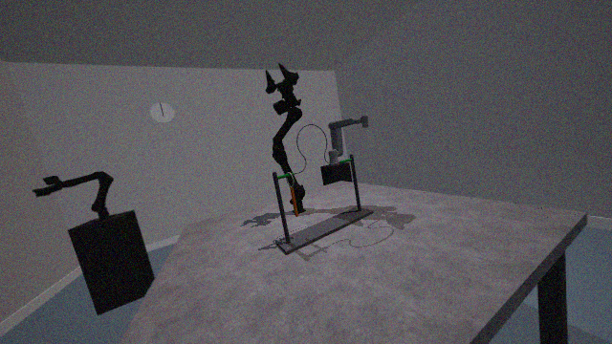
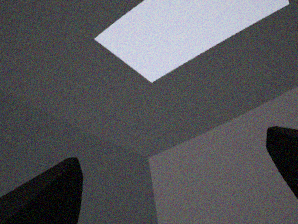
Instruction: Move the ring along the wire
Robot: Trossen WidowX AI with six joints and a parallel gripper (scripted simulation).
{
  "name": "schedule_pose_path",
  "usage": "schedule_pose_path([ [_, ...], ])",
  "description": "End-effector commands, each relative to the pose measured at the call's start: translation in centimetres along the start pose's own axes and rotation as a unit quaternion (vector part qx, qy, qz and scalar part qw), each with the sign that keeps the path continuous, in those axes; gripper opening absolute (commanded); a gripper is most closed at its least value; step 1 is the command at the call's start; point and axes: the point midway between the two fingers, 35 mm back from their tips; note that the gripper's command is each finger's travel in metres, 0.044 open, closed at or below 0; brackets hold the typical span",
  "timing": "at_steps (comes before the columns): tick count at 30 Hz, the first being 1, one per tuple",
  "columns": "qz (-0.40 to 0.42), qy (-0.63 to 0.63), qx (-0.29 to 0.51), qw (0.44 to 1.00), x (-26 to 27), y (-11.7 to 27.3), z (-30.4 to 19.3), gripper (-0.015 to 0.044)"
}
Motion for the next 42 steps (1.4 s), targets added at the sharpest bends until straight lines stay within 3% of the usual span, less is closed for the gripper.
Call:
schedule_pose_path([
  [1, 0.000, 0.001, -0.001, 1.000, 0.0, 0.0, 0.0, 0.0374],
  [9, -0.009, 0.050, -0.056, 0.997, 1.9, 0.5, -0.3, 0.0164],
  [26, 0.090, 0.203, -0.142, 0.965, 8.8, 2.9, -7.7, 0.0160],
  [42, 0.245, 0.296, -0.057, 0.921, 10.1, 7.4, -23.7, 0.0160],
])
Point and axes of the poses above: the point midway between the two fingers, 35 mm back from their tips, its own y axis back along the fingers, its own x axis across the jaws, z = x × y, and after that the axes turned 1 degree about -y, right-handed
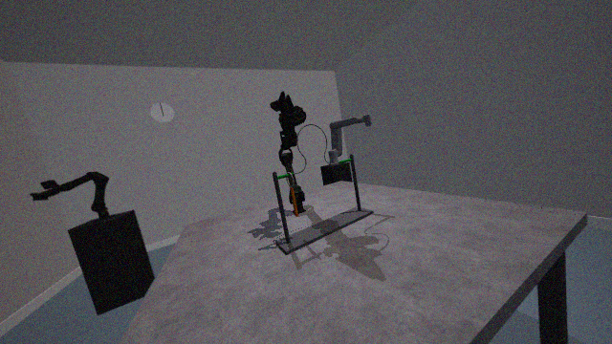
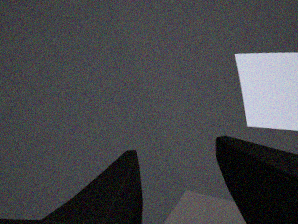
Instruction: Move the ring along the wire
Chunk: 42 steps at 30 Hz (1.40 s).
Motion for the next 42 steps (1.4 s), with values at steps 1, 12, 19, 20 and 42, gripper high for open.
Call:
schedule_pose_path([
  [1, 0.047, -0.002, 0.024, 0.999, 2.6, 1.8, -3.2, 0.0160],
  [12, 0.180, -0.092, 0.119, 0.972, 10.9, 9.2, -11.9, 0.0160],
  [19, 0.232, -0.184, 0.212, 0.931, 15.0, 15.3, -17.1, 0.0160],
  [20, 0.237, -0.198, 0.226, 0.924, 15.5, 16.3, -17.7, 0.0160],
  [42, 0.290, -0.468, 0.422, 0.720, 23.7, 37.0, -20.6, 0.0160],
])
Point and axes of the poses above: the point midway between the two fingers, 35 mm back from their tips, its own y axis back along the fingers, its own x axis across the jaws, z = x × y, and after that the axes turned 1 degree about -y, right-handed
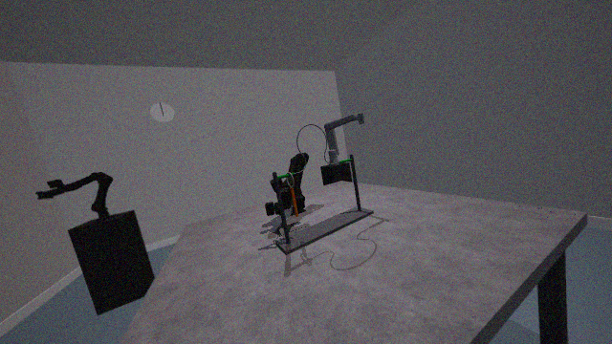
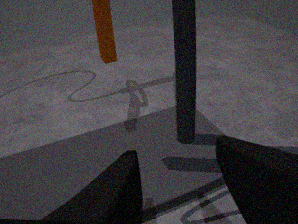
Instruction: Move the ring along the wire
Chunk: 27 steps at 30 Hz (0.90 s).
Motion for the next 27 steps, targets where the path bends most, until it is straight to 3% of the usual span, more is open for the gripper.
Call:
schedule_pose_path([
  [1, 0.006, -0.018, 0.002, 1.000, 0.3, 0.3, -0.6, 0.0160],
  [27, 0.156, 0.013, -0.090, 0.984, 0.7, -3.3, 4.4, 0.0160],
])
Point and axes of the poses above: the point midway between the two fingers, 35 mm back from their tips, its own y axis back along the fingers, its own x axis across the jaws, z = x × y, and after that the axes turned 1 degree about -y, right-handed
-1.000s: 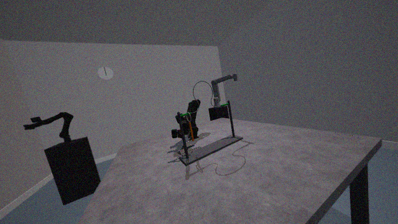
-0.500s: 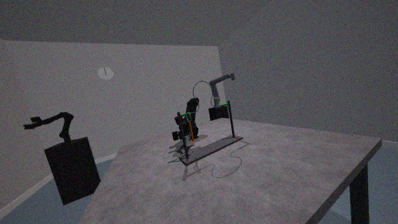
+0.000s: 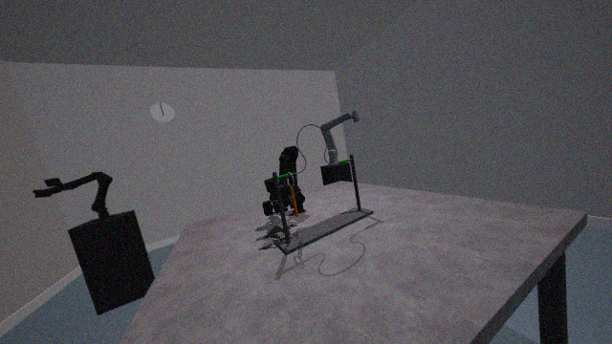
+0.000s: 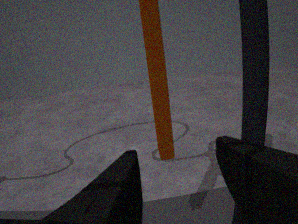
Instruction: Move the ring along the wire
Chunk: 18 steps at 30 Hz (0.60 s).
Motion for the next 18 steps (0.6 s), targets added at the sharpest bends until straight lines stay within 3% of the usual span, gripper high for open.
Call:
schedule_pose_path([
  [1, 0.010, 0.001, -0.005, 1.000, 0.0, -0.2, 0.2, 0.0160],
  [18, 0.010, 0.002, -0.004, 1.000, -0.2, -2.4, 0.4, 0.0160],
])
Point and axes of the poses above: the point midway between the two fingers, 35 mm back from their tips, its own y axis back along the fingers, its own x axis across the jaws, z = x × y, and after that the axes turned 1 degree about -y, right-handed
